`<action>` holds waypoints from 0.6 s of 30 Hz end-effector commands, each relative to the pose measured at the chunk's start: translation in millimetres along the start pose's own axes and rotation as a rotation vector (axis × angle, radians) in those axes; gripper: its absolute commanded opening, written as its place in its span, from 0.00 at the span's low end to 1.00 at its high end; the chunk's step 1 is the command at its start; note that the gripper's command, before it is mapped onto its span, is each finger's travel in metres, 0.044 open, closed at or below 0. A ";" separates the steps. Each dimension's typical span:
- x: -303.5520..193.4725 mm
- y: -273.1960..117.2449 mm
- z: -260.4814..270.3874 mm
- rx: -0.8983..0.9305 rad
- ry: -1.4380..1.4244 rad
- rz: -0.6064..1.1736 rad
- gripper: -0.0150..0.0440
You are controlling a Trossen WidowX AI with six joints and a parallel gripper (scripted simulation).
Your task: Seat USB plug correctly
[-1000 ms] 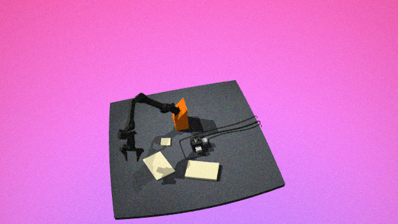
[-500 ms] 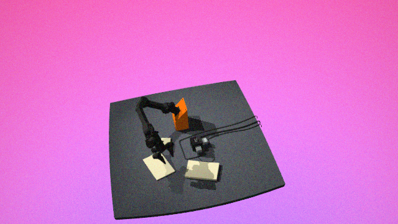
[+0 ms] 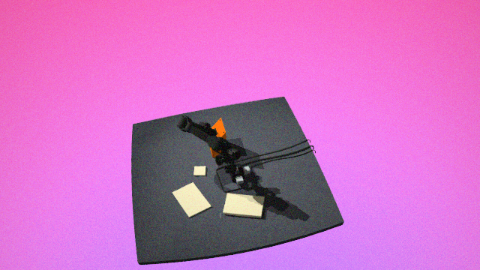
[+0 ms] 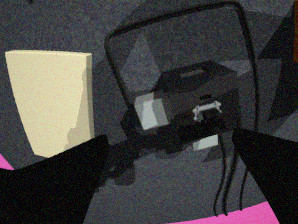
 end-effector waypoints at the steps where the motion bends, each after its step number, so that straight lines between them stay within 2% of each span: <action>1: -16.4 4.4 -50.3 0.001 -0.163 -0.189 1.00; 18: -17.1 8.4 -51.9 0.003 -0.171 -0.198 1.00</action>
Point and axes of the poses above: the point midway between the two fingers, 35 mm back from their tips, its own y axis out along the fingers, its own z axis across the jaws, x = y × z, the point moved 3 cm from there along -y, back along the fingers, and after that the axes turned 6 degrees about y, right-handed, at the moved point
